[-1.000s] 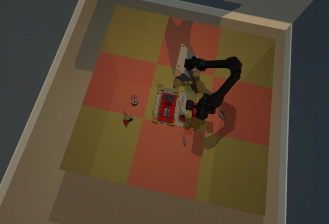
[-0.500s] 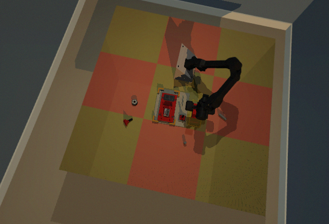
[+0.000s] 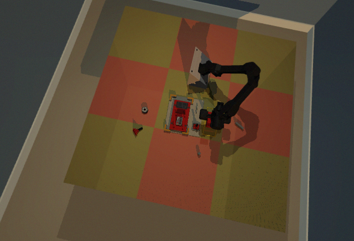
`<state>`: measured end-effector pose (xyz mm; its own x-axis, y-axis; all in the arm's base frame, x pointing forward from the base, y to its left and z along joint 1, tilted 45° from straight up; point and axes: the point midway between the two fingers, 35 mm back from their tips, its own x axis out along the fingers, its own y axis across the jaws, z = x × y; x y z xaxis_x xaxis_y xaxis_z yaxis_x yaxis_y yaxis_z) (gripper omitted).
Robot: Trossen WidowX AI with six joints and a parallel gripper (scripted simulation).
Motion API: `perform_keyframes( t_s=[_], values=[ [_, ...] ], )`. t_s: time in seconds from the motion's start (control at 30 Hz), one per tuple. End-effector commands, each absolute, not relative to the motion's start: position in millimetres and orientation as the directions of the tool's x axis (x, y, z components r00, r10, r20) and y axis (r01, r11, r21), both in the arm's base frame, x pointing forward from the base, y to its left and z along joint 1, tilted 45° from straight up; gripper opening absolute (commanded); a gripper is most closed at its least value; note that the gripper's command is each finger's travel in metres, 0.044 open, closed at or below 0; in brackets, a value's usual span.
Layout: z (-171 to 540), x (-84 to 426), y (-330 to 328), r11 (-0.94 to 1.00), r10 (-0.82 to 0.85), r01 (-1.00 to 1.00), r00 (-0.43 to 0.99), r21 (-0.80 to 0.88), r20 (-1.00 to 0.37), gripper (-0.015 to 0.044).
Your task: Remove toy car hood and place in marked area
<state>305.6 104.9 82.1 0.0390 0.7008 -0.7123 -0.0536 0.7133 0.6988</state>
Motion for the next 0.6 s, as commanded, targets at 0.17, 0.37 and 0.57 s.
perform_keyframes(
  t_s=[0.17, 0.37, 0.57],
  values=[
    [76.1, 304.5, 111.5, 0.709, 0.705, -0.048, 0.037, 0.704, -0.708, 0.0],
    [73.1, 304.0, 115.0, 0.708, 0.706, -0.048, 0.037, 0.704, -0.707, 0.0],
    [72.4, 304.0, 115.6, 0.708, 0.706, -0.048, 0.037, 0.704, -0.707, 0.0]
  ],
)
